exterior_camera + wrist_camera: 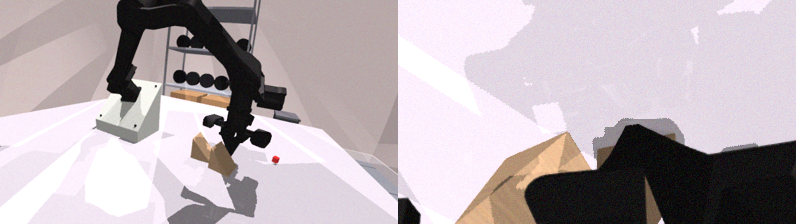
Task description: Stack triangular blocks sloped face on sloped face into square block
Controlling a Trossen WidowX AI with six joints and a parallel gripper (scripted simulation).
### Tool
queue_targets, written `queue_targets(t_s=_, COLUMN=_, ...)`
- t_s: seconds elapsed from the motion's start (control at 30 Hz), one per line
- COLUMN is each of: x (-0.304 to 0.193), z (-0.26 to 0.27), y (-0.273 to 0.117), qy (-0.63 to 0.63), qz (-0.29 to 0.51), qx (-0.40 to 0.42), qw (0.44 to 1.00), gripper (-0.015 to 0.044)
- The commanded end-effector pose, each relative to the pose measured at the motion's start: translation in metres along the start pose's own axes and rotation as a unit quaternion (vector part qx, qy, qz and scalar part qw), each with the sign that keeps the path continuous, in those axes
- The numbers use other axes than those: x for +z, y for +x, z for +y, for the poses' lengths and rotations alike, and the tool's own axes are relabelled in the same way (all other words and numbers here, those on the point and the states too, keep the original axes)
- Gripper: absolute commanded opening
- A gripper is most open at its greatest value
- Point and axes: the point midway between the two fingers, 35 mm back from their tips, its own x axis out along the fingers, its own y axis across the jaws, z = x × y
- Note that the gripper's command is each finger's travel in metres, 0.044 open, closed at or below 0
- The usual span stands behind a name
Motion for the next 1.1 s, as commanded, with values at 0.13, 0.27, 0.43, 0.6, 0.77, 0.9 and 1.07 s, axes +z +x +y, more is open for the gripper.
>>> queue_targets(t_s=0.13, x=-0.017, z=-0.002, y=-0.003, qy=0.003, qz=0.002, qx=-0.004, qw=1.0, gripper=0.0)
queue_targets(t_s=0.27, x=-0.024, z=-0.002, y=-0.003, qy=0.003, qz=0.002, qx=-0.004, qw=1.0, gripper=0.0)
queue_targets(t_s=0.43, x=-0.032, z=-0.002, y=-0.003, qy=0.003, qz=0.002, qx=-0.004, qw=1.0, gripper=0.0)
queue_targets(t_s=0.6, x=-0.04, z=-0.002, y=-0.003, qy=0.003, qz=0.002, qx=-0.004, qw=1.0, gripper=0.0)
queue_targets(t_s=0.77, x=-0.048, z=-0.002, y=-0.003, qy=0.003, qz=0.002, qx=-0.004, qw=1.0, gripper=0.0)
queue_targets(t_s=0.9, x=-0.055, z=-0.002, y=-0.003, qy=0.003, qz=0.002, qx=-0.004, qw=1.0, gripper=0.0)
queue_targets(t_s=1.07, x=-0.063, z=-0.002, y=-0.003, qy=0.003, qz=0.003, qx=-0.004, qw=1.0, gripper=0.0)
